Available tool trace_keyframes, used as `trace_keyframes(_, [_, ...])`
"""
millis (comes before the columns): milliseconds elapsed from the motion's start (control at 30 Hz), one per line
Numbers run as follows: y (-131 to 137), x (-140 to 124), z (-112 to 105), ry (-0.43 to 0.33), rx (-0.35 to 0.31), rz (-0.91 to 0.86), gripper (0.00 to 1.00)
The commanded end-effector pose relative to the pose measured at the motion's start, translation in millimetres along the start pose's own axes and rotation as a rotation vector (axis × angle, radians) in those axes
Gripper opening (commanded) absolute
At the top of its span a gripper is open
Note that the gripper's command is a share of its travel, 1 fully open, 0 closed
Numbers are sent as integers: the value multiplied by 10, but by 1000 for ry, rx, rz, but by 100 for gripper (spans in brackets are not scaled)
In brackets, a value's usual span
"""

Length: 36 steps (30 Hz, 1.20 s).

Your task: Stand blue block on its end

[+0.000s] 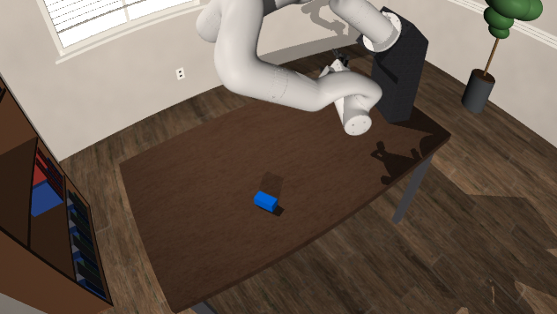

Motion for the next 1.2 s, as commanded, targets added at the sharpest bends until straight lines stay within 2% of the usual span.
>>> trace_keyframes(0, [3, 1, 0, 0, 0, 0, 100])
trace_keyframes(567, [1, 1, -1, 0, 1, 0, 100])
trace_keyframes(633, [-27, 11, -16, -10, 17, -8, 100])
trace_keyframes(733, [-194, 73, -118, -62, 115, -53, 100])
trace_keyframes(800, [-399, 168, -270, -118, 243, -110, 100])
trace_keyframes(833, [-547, 223, -390, -129, 288, -129, 100])
trace_keyframes(900, [-523, 238, -380, -147, 328, -146, 100])
trace_keyframes(933, [-674, 314, -524, -160, 392, -173, 100])
trace_keyframes(967, [-655, 326, -514, -173, 425, -188, 100])
trace_keyframes(1000, [-819, 416, -692, -174, 475, -206, 100])
trace_keyframes(1033, [-799, 429, -678, -186, 513, -223, 100])
trace_keyframes(1100, [-799, 429, -678, -186, 513, -223, 100])
trace_keyframes(1133, [-924, 561, -856, -200, 633, -272, 100])
trace_keyframes(1167, [-917, 566, -850, -204, 648, -279, 100])
Point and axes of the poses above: the point where the finger pads meet when closed, its own z axis out along the fingers, its own y axis across the jaws, x = y × z, the point moved 7 cm from there along -z, back along the fingers, and after that the axes turned 11 degrees about -z, right-handed, at the moved point
